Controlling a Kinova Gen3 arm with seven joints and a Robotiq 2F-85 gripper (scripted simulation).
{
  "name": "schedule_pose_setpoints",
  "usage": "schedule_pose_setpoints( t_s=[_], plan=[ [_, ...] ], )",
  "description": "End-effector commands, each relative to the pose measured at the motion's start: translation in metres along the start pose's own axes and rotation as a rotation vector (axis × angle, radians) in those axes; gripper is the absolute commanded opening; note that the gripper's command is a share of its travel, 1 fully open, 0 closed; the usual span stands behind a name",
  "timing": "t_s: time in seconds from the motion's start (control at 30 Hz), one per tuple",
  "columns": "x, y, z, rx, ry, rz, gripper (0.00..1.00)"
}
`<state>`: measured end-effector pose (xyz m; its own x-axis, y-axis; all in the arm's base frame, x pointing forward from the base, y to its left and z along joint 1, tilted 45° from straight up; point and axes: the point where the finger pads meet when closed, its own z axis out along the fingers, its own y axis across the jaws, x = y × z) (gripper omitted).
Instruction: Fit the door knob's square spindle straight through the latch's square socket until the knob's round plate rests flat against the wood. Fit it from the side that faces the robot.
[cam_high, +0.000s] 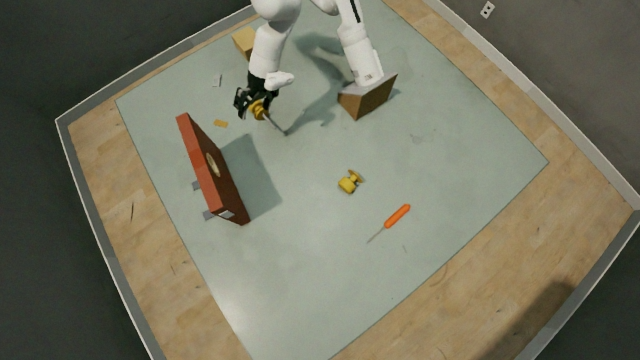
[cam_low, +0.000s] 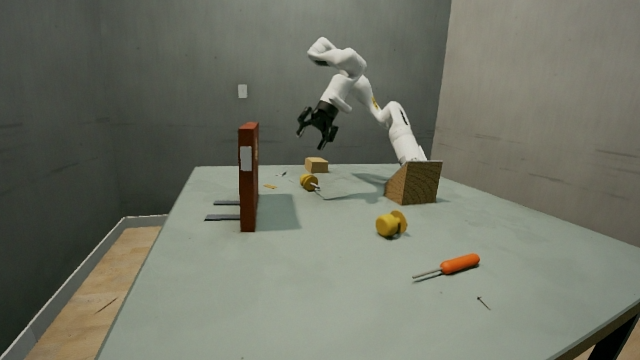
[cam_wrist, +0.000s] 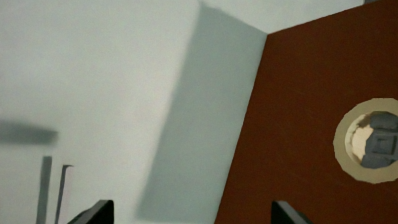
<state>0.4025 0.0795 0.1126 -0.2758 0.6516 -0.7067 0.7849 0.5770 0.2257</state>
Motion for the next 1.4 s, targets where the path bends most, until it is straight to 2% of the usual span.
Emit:
schedule_pose_setpoints(
  t_s=[0.0, 0.3, 0.37, 0.53, 0.67, 0.87, 1.33, 1.37],
  plan=[
    [-0.033, -0.008, -0.001, 0.096, -0.001, 0.052, 1.0],
    [-0.087, -0.045, 0.001, 0.316, -0.027, 0.118, 1.0],
    [-0.087, -0.045, 0.001, 0.316, -0.027, 0.118, 1.0],
    [-0.107, -0.059, 0.001, 0.404, -0.03, 0.145, 1.0],
    [-0.117, -0.066, 0.001, 0.452, -0.029, 0.158, 1.0],
    [-0.125, -0.074, 0.001, 0.496, -0.028, 0.17, 1.0],
    [-0.129, -0.075, 0.002, 0.503, -0.033, 0.174, 1.0],
    [-0.129, -0.075, 0.002, 0.503, -0.033, 0.174, 0.9]
  ],
)
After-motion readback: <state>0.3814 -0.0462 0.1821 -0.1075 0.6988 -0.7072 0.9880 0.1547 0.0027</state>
